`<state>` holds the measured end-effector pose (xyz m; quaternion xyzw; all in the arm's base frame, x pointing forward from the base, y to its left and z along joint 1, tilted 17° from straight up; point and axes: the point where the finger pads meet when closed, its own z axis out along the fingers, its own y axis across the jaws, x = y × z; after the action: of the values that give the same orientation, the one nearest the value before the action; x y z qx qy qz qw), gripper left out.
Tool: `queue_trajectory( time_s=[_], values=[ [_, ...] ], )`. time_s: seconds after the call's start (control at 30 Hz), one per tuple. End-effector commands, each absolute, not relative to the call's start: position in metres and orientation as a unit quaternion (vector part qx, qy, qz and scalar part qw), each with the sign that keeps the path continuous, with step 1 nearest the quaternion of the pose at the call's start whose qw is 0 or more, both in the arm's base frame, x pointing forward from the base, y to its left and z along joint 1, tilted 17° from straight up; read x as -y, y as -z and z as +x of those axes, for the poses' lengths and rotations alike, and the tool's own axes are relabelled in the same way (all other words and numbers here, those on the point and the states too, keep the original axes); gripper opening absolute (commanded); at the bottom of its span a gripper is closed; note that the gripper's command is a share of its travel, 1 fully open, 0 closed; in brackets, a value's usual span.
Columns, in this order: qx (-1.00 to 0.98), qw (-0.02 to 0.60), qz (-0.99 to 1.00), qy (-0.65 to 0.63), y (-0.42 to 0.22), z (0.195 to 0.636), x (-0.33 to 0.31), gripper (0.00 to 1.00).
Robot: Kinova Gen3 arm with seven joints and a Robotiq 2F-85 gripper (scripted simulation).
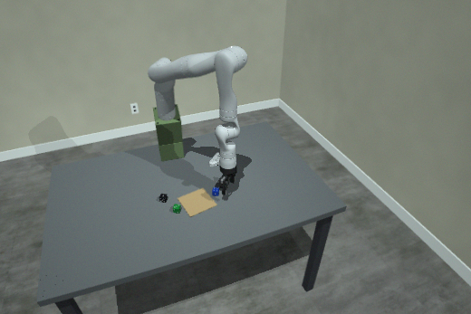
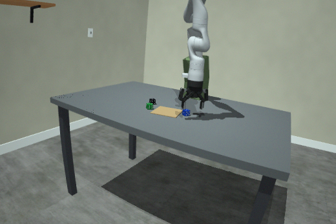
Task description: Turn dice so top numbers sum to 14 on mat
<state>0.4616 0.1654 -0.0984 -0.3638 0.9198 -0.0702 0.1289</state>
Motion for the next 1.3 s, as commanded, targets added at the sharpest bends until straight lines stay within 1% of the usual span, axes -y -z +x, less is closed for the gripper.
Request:
queue_trajectory(
  time_s=[0.0,1.27],
  values=[
    [-0.920,0.130,-0.364,0.070,0.0978,0.4618,-0.1663,1.00],
    [-0.920,0.130,-0.364,0.070,0.0915,0.4599,-0.1666,1.00]
  ],
)
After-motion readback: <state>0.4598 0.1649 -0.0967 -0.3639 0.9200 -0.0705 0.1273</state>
